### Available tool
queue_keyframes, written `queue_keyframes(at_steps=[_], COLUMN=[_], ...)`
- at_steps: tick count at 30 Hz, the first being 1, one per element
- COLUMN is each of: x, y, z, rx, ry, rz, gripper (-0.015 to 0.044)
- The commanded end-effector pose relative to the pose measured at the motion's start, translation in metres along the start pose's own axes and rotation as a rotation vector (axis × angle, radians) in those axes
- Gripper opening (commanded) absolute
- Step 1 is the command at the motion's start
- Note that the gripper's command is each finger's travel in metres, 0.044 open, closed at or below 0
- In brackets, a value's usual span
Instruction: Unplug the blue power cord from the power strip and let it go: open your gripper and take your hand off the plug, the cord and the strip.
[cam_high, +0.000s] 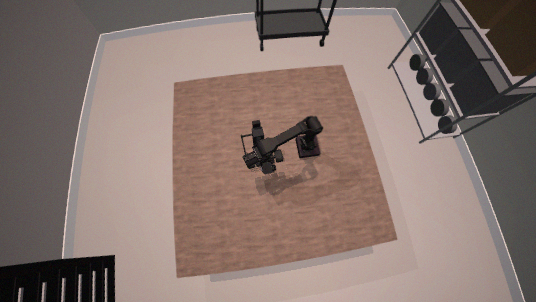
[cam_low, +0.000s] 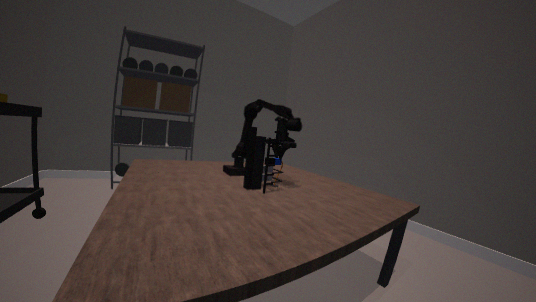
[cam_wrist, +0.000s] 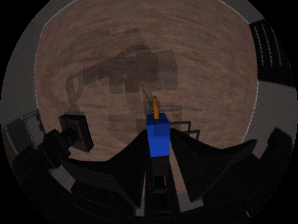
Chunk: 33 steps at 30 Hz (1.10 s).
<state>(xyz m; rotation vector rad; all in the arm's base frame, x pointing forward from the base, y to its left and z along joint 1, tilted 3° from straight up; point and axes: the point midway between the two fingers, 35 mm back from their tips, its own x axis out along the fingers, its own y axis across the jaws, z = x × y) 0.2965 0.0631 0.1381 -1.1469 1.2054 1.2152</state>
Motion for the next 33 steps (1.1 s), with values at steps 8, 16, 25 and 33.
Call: queue_keyframes(at_steps=[8, 16, 25, 33], x=[0.000, -0.007, -0.013, -0.013], y=[-0.002, -0.003, -0.002, -0.002], z=[-0.011, 0.020, 0.049, 0.049], rx=[0.006, 0.006, 0.006, 0.006], ry=[-0.001, -0.004, -0.007, -0.007], rz=[-0.009, -0.010, -0.009, -0.009], gripper=[0.0263, 0.0440, 0.0440, 0.0440])
